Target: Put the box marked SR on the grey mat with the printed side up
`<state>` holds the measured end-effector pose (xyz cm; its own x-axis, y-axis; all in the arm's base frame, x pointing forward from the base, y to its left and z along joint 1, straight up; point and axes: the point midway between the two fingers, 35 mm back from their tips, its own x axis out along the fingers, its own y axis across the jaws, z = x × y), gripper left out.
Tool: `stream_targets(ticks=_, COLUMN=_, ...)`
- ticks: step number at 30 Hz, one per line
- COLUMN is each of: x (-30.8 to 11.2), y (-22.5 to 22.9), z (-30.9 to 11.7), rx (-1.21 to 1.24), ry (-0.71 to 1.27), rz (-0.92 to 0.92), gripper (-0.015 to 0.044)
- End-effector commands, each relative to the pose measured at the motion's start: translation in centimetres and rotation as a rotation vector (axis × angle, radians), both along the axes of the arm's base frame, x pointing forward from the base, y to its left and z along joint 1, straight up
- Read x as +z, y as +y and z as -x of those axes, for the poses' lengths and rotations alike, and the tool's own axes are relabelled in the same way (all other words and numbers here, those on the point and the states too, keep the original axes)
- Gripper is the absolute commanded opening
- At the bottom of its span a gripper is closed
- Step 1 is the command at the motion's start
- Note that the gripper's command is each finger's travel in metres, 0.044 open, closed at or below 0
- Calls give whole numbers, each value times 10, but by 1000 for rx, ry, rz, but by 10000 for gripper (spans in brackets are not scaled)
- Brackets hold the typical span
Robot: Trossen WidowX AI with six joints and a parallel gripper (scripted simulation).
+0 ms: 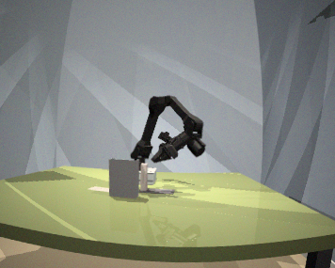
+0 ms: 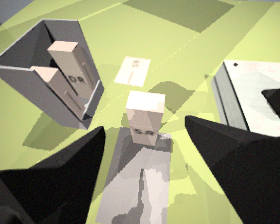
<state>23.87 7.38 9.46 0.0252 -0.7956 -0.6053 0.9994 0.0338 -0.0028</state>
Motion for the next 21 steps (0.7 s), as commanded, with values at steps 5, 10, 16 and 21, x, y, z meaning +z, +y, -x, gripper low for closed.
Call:
stream_targets(ticks=5, x=0, y=-5, z=0, rx=74, ry=136, rz=-53, gripper=237)
stream_targets(ticks=10, x=0, y=-10, z=1, rx=131, ry=240, rz=-90, gripper=237)
stream_targets(ticks=16, x=1, y=-14, z=3, rx=206, ry=359, rz=-137, gripper=237)
stream_targets(ticks=21, x=1, y=-18, z=4, rx=275, ry=453, rz=-179, gripper=237)
